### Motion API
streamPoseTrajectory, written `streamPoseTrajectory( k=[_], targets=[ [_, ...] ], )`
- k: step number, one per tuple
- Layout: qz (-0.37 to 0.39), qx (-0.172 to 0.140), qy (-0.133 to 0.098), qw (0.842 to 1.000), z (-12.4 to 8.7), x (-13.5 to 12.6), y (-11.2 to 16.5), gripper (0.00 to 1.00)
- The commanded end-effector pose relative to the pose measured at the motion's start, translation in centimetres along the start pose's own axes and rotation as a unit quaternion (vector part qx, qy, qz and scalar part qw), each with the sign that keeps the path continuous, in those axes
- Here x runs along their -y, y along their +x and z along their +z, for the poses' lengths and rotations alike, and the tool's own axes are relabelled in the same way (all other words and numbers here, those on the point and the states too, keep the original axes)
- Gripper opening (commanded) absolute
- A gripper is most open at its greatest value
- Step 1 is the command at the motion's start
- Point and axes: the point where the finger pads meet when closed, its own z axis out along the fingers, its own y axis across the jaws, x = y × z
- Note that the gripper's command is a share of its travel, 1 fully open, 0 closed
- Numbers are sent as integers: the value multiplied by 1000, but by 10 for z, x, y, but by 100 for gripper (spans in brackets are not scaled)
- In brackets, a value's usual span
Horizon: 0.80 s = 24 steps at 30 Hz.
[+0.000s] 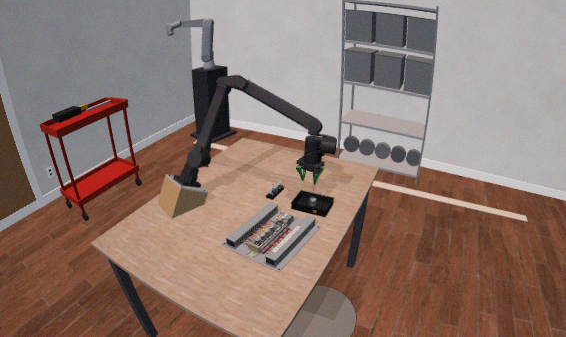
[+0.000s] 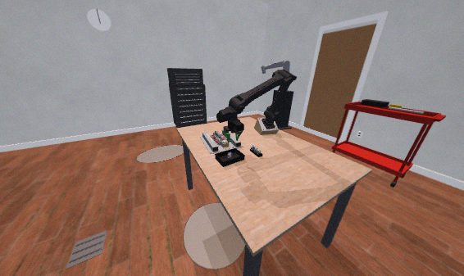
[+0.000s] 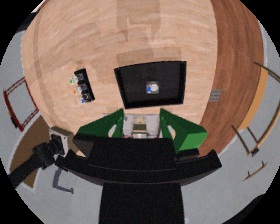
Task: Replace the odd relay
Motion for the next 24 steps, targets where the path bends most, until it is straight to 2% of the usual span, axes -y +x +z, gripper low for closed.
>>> streamPoseTrajectory(
  k=[1, 6, 21, 24],
  targets=[
    [-18, 11, 28, 999, -19, -8, -24, 59],
    [-20, 12, 29, 999, -18, -20, -27, 59],
    [-31, 14, 30, 999, -4, -104, -45, 59],
    [-32, 14, 30, 999, -3, -111, -46, 59]
  ],
)
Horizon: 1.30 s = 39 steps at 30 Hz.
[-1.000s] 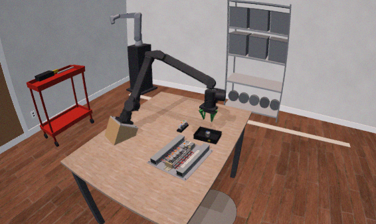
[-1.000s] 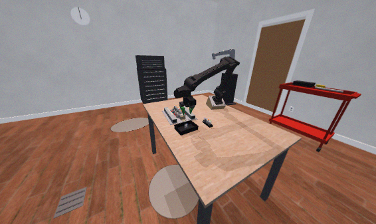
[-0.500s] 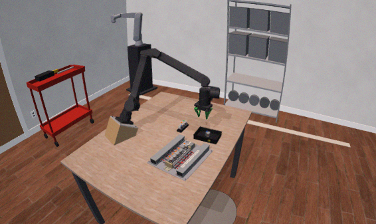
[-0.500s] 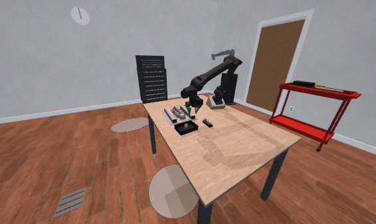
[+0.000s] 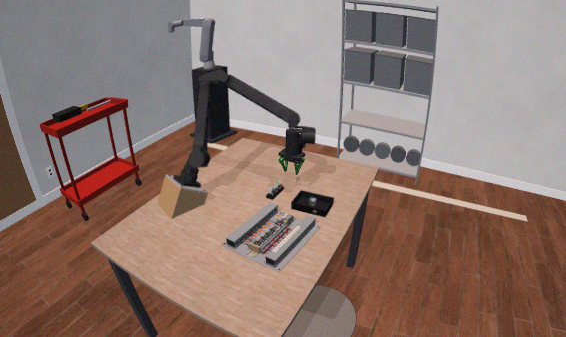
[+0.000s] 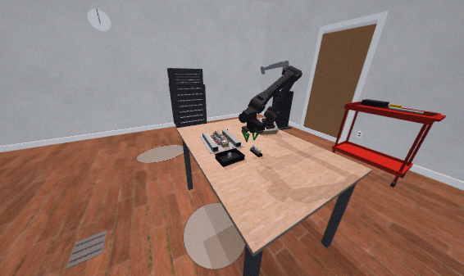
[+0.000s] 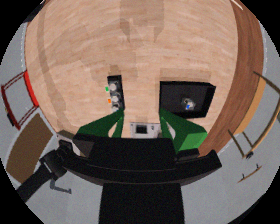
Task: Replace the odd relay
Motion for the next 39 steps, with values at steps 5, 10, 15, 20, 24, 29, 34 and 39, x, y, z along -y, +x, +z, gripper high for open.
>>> streamPoseTrajectory(
  k=[5, 10, 15, 20, 24, 29, 34, 39],
  targets=[
    [-4, 11, 21, 1000, -5, -29, -21, 59],
    [-7, 12, 20, 1000, -2, -52, -27, 59],
    [-8, 12, 20, 1000, 0, -64, -30, 59],
    [-9, 12, 19, 1000, 2, -70, -33, 59],
    [-10, 13, 20, 1000, 1, -73, -34, 59],
    [-12, 17, 27, 999, -4, -68, -40, 59],
    [-12, 17, 26, 999, -3, -66, -41, 59],
    [-12, 17, 25, 999, -2, -65, -42, 59]
  ],
)
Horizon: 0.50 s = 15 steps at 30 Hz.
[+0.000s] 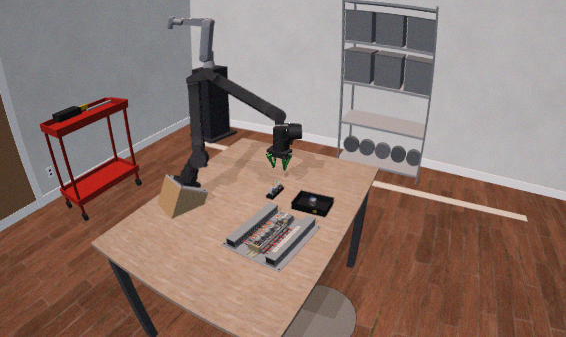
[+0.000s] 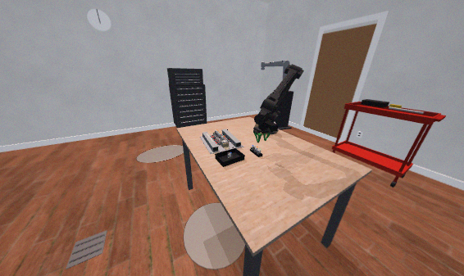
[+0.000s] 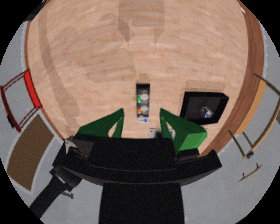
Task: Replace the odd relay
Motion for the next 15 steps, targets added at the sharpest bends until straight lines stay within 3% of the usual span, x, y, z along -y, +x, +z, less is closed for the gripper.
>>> streamPoseTrajectory(
  k=[1, 15],
  targets=[
    [-11, 17, 22, 1000, -13, 11, -20, 59],
    [-11, 17, 22, 1000, -12, 12, -20, 59]
  ],
)
